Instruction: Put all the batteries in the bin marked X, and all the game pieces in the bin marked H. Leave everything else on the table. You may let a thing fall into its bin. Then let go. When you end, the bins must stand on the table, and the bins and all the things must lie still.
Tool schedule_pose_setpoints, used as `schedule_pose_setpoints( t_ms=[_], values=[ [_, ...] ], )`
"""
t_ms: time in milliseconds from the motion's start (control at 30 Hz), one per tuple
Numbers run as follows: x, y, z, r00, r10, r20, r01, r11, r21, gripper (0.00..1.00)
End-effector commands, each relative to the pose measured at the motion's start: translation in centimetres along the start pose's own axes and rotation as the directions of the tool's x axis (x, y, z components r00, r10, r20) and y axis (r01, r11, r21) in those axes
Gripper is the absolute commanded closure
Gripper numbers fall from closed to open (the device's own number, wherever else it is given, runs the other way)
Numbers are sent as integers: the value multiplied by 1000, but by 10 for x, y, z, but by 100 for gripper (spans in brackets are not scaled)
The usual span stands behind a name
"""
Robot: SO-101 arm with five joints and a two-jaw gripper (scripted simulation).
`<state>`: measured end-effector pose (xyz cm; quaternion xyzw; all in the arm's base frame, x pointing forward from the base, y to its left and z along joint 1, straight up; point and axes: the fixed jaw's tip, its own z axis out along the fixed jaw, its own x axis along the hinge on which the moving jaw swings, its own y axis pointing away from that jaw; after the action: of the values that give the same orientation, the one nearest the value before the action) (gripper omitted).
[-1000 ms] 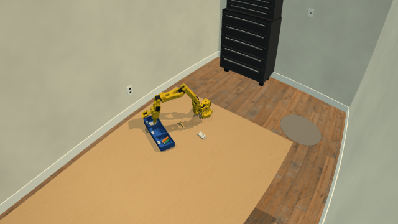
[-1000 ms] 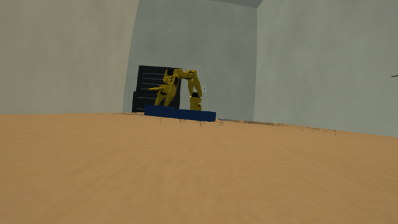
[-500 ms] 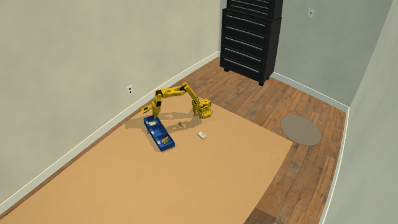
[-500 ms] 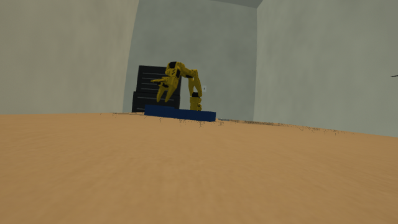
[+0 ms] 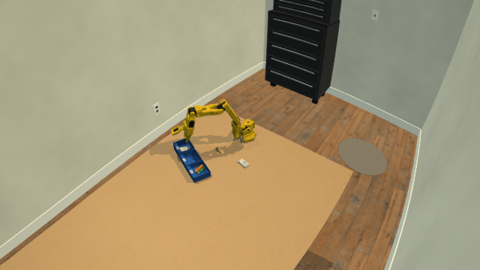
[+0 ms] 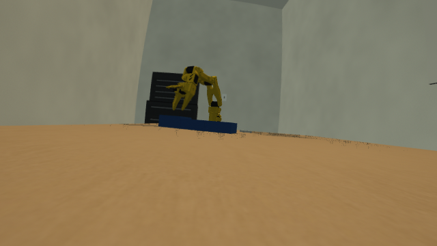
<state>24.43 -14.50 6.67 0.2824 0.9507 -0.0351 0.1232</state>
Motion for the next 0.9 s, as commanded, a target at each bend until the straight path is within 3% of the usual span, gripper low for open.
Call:
schedule_pose_setpoints(
  t_ms=[0,467,867],
  values=[
    [-12,-3,-20,996,3,90,-3,1000,1,77],
    [-11,1,-20,996,-13,87,13,1000,-2,77],
    [4,40,-23,973,-223,63,225,974,-34,76]
  ],
)
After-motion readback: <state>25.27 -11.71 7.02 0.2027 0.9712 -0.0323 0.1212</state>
